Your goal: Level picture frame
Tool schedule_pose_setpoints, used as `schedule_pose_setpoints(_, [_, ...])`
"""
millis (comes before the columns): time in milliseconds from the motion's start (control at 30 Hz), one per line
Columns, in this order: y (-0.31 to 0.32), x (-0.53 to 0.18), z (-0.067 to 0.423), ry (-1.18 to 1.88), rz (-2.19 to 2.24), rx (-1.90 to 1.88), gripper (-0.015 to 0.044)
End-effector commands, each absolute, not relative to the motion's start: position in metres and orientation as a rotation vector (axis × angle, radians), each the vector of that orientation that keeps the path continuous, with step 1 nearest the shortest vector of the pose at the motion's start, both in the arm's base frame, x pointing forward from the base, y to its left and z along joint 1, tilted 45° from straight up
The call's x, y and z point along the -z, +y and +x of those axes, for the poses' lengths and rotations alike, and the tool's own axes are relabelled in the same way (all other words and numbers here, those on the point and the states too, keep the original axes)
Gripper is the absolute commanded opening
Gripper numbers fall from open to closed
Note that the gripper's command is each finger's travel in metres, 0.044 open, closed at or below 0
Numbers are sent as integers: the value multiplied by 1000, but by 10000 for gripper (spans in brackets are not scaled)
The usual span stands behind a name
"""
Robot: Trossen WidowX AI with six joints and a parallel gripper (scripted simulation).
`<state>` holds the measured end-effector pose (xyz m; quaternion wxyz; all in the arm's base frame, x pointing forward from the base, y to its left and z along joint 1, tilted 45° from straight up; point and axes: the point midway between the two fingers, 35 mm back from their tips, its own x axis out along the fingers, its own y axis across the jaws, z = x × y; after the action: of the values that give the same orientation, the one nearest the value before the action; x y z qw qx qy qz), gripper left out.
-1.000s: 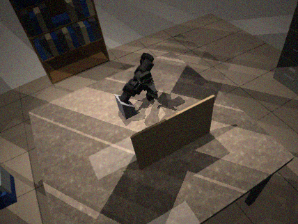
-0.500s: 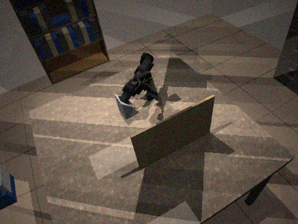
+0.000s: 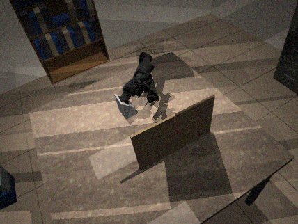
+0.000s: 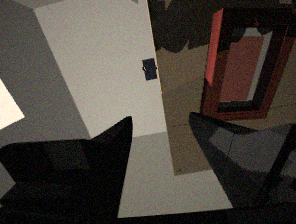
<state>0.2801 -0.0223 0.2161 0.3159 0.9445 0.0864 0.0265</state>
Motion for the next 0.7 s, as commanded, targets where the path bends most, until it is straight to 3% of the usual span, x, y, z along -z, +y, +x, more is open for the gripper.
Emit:
schedule_pose_setpoints(0, [0,-190,279,243,2499,-58,260])
schedule_pose_setpoints(667, [9,-179,276,241,2500,-59,260])
